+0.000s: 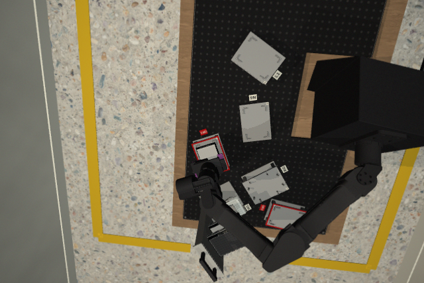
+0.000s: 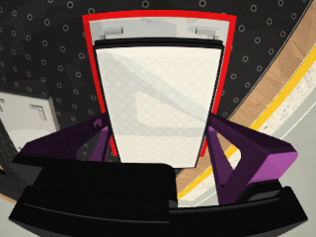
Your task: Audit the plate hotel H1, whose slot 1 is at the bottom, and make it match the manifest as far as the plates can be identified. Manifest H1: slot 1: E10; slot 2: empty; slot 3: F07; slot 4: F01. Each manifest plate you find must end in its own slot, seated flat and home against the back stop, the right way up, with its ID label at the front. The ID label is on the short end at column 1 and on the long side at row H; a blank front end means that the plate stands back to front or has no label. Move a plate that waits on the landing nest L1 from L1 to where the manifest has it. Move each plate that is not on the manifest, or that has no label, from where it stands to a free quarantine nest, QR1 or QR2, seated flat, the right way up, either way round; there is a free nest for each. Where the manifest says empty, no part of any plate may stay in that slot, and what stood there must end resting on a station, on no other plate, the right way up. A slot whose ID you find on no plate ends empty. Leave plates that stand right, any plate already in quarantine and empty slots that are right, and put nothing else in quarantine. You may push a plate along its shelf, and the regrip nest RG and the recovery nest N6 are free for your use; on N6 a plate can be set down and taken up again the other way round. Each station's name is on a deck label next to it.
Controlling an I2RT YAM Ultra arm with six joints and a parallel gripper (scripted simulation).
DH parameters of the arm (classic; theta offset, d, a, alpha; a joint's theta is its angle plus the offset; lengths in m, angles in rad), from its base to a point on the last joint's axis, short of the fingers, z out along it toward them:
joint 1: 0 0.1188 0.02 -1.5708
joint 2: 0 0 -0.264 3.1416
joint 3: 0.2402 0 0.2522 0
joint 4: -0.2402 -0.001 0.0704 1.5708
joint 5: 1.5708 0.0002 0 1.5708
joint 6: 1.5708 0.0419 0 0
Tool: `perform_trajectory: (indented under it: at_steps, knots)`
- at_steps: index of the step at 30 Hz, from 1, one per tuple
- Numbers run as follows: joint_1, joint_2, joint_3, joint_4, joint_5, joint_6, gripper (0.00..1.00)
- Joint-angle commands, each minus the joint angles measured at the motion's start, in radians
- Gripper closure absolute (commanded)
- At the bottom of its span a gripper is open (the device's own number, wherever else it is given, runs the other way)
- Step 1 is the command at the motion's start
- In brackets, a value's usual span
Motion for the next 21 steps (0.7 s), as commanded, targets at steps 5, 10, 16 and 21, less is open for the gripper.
perform_trajectory:
  at_steps: [5, 10, 16, 21]
  knots:
    - [-0.002, -0.001, 0.000, 0.026, 0.002, 0.015, 0.14]
    - [0.002, 0.001, -0.002, 0.033, 0.004, 0.020, 0.14]
    - [0.009, 0.005, -0.005, 0.049, 0.007, 0.030, 0.14]
    - [0.015, 0.009, -0.006, 0.061, 0.010, 0.039, 0.14]
